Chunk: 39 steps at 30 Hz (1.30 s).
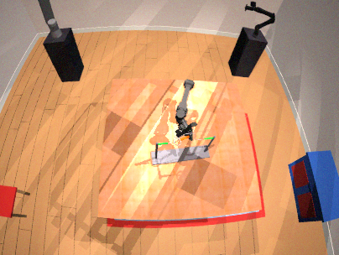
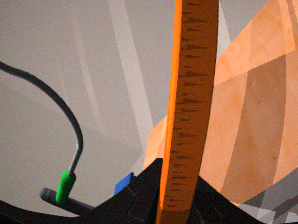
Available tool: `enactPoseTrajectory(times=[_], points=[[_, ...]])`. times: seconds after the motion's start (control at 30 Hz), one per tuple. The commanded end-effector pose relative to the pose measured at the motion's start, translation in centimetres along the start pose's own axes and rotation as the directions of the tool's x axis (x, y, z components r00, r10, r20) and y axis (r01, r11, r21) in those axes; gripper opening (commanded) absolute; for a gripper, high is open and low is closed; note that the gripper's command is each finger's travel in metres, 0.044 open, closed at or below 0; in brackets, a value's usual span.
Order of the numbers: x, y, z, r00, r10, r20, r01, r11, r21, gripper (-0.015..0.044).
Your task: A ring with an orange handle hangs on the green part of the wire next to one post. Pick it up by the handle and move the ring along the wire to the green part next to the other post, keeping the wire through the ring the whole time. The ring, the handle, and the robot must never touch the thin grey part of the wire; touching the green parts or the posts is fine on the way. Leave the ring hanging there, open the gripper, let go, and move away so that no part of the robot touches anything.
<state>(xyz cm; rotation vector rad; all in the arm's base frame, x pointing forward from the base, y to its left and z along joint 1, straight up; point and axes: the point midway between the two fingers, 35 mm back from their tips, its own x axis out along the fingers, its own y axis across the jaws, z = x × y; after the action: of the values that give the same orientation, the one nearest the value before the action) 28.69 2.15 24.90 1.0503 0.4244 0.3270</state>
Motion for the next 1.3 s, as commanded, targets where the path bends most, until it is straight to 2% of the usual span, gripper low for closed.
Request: enactPoseTrajectory(times=[0.0, 0.17, 0.73, 1.27], points=[[-0.9, 1.6, 0.1, 0.998, 0.039, -0.055, -0.035, 0.997, 0.07, -0.015], [-1.7, 3.2, 0.4, 0.99, 0.093, -0.11, -0.074, 0.983, 0.169, -0.015], [-2.4, 7.1, 1.6, 0.975, 0.203, -0.086, -0.156, 0.911, 0.383, -0.015], [-2.7, 8.4, 2.4, 0.976, 0.198, -0.088, -0.15, 0.91, 0.385, -0.015]])
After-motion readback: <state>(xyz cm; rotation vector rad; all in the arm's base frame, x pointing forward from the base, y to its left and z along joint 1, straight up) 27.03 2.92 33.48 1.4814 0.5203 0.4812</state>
